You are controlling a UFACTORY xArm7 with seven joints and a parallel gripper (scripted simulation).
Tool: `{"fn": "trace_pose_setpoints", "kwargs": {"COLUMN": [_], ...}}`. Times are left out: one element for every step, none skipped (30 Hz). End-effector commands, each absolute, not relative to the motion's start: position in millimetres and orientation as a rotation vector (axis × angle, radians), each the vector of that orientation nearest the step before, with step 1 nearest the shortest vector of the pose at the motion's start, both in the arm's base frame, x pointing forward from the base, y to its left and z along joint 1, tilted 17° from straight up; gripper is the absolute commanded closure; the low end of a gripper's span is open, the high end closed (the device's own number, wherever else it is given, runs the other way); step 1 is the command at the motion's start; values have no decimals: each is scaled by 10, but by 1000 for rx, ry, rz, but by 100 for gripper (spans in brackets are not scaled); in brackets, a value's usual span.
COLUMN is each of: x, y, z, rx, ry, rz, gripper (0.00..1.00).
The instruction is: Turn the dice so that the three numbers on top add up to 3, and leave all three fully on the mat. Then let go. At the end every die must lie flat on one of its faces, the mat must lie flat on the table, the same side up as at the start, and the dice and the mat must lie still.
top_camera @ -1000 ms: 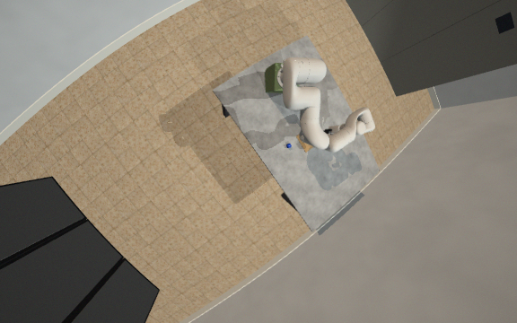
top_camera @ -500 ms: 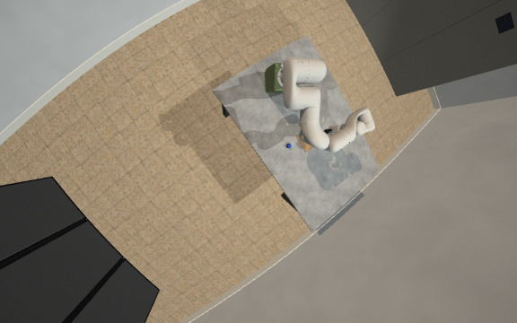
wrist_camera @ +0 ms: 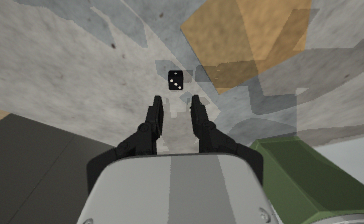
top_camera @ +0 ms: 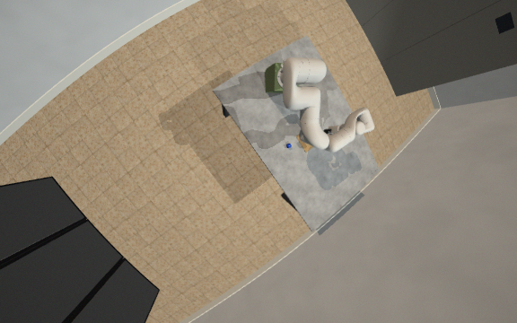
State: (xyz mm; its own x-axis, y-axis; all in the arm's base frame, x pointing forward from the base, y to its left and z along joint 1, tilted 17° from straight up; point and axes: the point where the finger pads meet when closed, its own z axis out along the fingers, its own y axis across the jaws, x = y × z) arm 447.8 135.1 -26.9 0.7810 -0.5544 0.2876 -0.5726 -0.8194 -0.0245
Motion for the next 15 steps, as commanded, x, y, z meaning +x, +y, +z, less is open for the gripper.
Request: {"fn": "trace_pose_setpoints", "kwargs": {"x": [4495,4498,4501,4505,4508,4512,4512,4512,4516,4520,4524,4528,4532,4537,4541], "y": [1352,1351,1349,1347,1345,1343,1343,1343,1341,1338,1336,1334,1331,1329,1327], "z": [-297,-309,-321,-334,-348,-362,-362,-362,-377,-391,-407,-422,-438,-454,-469], "rx": [2906,2906,2906,2906,2906,2906,2906,2906,2906,2906,2906,2906,2906,2906,2906], "ry": [-920,-920,-920,-920,-920,-920,-920,-920,-920,-920,-920,-920,-920,-920,-920], "rz": [442,442,442,442,442,442,442,442,442,442,442,442,442,442,442], "gripper": [58,58,58,58,58,58,58,58,58,58,58,58,58,58,58]}}
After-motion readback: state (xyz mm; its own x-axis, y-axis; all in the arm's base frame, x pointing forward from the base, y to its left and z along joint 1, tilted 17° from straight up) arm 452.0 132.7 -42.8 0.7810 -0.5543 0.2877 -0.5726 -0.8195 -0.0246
